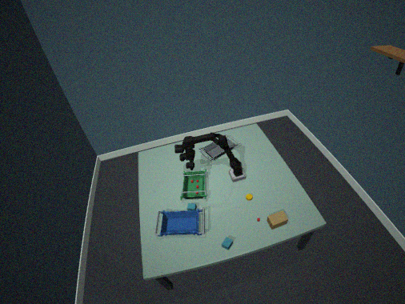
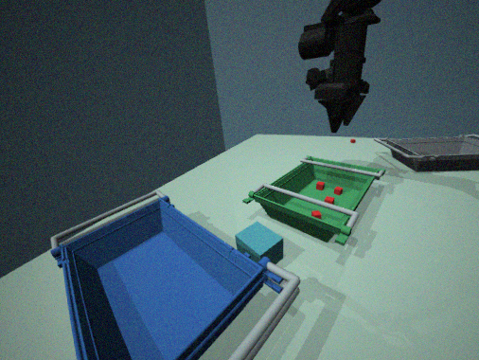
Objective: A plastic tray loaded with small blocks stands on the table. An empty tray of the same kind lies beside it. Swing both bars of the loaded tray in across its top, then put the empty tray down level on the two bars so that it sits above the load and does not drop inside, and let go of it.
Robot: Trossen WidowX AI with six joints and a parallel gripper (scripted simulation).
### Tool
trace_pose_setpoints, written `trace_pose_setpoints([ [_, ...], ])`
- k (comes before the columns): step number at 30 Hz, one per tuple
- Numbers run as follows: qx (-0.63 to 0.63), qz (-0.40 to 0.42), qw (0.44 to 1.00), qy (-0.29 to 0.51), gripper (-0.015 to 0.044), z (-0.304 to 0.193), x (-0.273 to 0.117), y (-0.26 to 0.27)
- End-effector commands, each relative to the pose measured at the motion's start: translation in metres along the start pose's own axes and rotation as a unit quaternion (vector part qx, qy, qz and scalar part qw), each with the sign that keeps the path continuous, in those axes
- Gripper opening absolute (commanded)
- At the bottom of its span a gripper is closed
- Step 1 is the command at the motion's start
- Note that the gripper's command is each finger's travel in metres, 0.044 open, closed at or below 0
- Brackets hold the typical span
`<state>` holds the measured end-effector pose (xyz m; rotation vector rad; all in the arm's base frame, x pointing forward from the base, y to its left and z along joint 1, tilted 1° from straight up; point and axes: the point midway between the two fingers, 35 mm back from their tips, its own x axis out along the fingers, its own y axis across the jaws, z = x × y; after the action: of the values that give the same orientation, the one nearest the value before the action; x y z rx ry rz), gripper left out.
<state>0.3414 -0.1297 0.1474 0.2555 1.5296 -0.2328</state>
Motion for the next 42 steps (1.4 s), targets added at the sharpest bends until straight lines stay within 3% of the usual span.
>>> trace_pose_setpoints([
  [1, -0.017, 0.0, 1.0, 0.016, 0.044, -0.013, 0.013, -0.038],
  [13, -0.166, -0.006, 0.986, 0.014, 0.044, -0.129, 0.029, -0.201],
  [25, -0.292, -0.007, 0.956, 0.02, 0.044, -0.272, 0.047, -0.256],
  [34, -0.295, -0.007, 0.955, 0.02, 0.044, -0.275, 0.05, -0.257],
  [42, -0.295, -0.007, 0.955, 0.02, 0.044, -0.275, 0.083, -0.261],
])
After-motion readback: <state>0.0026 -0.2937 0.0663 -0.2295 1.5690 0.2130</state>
